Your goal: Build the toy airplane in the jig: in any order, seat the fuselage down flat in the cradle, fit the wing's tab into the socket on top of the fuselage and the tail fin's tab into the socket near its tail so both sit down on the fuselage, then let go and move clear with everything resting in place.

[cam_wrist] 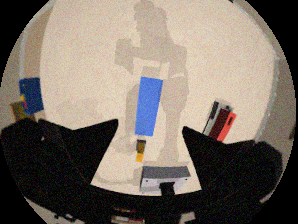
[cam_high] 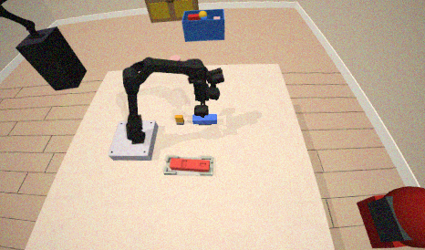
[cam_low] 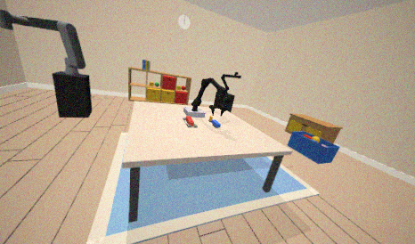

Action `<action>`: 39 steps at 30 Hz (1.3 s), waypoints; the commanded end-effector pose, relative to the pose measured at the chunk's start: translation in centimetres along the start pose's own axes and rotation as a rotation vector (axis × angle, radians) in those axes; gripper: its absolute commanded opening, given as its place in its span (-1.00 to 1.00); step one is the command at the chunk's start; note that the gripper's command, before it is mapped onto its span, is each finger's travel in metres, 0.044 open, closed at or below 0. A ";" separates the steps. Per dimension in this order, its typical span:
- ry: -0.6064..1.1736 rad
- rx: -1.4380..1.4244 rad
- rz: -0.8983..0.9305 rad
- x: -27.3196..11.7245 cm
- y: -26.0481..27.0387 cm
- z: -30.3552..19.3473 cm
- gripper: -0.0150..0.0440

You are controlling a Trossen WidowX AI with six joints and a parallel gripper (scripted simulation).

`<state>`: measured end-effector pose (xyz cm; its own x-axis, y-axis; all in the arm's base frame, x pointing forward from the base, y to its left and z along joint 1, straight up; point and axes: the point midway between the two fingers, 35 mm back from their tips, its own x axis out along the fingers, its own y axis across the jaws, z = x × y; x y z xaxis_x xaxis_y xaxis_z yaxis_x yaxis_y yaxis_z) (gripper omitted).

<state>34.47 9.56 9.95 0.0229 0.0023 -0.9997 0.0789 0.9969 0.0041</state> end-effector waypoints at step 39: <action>-0.001 0.021 0.001 8.5 0.6 0.1 1.00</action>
<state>34.91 10.22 2.26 0.0297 0.0048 -0.9995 0.0945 0.9955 0.0076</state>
